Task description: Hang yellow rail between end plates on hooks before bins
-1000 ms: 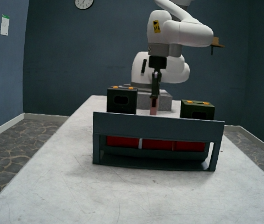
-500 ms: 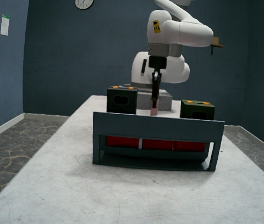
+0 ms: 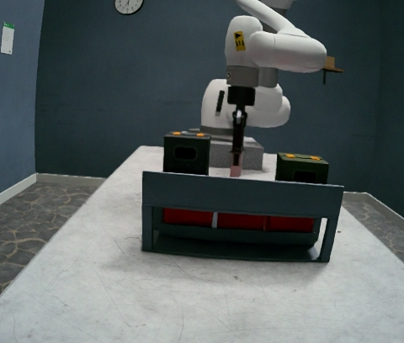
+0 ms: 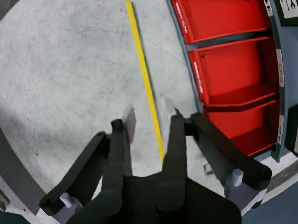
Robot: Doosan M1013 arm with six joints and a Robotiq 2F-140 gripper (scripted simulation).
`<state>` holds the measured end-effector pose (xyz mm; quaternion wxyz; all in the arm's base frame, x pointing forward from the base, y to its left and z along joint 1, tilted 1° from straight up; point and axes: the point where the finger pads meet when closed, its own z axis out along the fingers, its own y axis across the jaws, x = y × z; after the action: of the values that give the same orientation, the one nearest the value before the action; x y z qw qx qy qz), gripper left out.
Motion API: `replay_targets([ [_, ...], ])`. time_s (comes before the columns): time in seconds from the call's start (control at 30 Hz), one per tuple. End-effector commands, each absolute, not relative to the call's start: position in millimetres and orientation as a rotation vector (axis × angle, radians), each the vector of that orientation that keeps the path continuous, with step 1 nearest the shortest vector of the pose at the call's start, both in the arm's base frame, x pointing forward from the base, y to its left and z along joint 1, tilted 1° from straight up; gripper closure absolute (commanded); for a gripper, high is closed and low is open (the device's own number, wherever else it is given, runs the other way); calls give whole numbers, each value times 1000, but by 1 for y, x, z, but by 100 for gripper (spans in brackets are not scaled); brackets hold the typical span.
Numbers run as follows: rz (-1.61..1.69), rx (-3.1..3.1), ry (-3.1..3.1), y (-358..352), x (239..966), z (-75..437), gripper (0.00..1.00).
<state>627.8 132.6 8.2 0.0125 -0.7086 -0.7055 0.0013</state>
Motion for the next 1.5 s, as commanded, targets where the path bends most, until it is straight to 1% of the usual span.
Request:
replay_targets([
  [0.0,4,-2208,-2199,133,627,-7,63],
  [0.1,4,-2208,-2199,133,627,-31,63],
  [0.5,4,-2208,-2199,133,627,-31,63],
  [0.67,4,-2208,-2199,133,627,-58,63],
  [1.47,4,-2208,-2199,133,626,-68,63],
])
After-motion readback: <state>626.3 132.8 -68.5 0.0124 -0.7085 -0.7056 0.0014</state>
